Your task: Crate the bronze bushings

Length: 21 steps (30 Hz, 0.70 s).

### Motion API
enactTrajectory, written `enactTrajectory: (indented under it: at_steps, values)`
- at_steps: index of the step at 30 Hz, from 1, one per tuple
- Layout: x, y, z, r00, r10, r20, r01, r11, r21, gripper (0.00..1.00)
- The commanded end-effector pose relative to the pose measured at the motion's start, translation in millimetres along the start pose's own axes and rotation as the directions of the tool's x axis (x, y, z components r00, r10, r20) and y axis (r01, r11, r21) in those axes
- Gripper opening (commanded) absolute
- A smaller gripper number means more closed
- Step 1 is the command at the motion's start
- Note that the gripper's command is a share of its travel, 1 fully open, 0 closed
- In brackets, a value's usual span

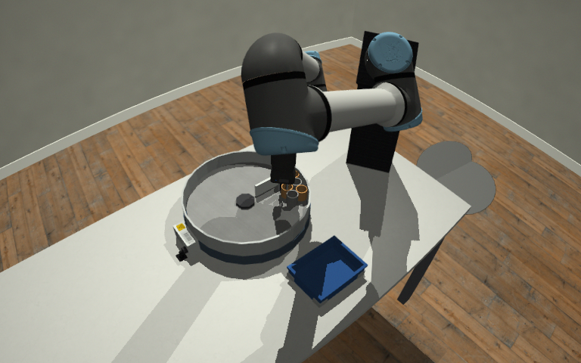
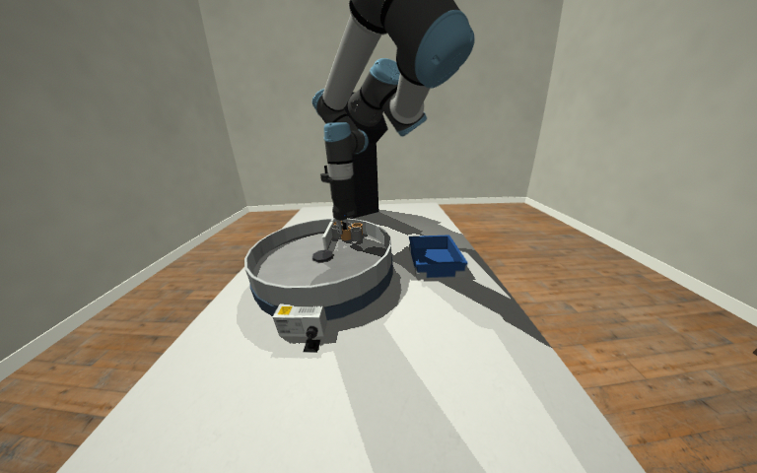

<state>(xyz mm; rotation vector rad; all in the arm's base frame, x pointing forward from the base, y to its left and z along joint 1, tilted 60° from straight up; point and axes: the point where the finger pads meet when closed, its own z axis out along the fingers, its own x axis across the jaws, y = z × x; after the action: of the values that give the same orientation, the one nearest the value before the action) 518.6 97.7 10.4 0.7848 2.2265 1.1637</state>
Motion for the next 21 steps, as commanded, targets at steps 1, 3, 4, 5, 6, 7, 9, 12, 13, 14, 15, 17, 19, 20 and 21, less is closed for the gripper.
enactTrajectory:
  at_steps: [1, 3, 4, 5, 6, 7, 9, 12, 13, 14, 15, 17, 19, 20, 21]
  values:
    - [-0.3, 0.1, 2.8, 1.0, 0.0, 0.001, 0.0, 1.0, 0.0, 0.45]
    - [-0.3, 0.1, 2.8, 1.0, 0.0, 0.001, 0.0, 1.0, 0.0, 0.45]
    - [-0.3, 0.1, 2.8, 1.0, 0.0, 0.001, 0.0, 1.0, 0.0, 0.45]
    - [-0.3, 0.1, 2.8, 1.0, 0.0, 0.001, 0.0, 1.0, 0.0, 0.45]
    - [-0.3, 0.1, 2.8, 1.0, 0.0, 0.001, 0.0, 1.0, 0.0, 0.45]
    - [-0.3, 0.1, 2.8, 1.0, 0.0, 0.001, 0.0, 1.0, 0.0, 0.45]
    - [-0.3, 0.1, 2.8, 1.0, 0.0, 0.001, 0.0, 1.0, 0.0, 0.45]
    - [-0.3, 0.1, 5.4, 1.0, 0.0, 0.001, 0.0, 1.0, 0.0, 0.45]
    - [-0.3, 0.1, 6.8, 1.0, 0.0, 0.001, 0.0, 1.0, 0.0, 0.45]
    - [-0.3, 0.1, 8.2, 1.0, 0.0, 0.002, 0.0, 1.0, 0.0, 0.45]
    - [-0.3, 0.1, 9.6, 1.0, 0.0, 0.002, 0.0, 1.0, 0.0, 0.45]
    - [-0.3, 0.1, 9.6, 1.0, 0.0, 0.002, 0.0, 1.0, 0.0, 0.45]
    - [-0.3, 0.1, 9.6, 1.0, 0.0, 0.002, 0.0, 1.0, 0.0, 0.45]
    - [-0.3, 0.1, 9.6, 1.0, 0.0, 0.002, 0.0, 1.0, 0.0, 0.45]
    - [-0.3, 0.1, 9.6, 1.0, 0.0, 0.002, 0.0, 1.0, 0.0, 0.45]
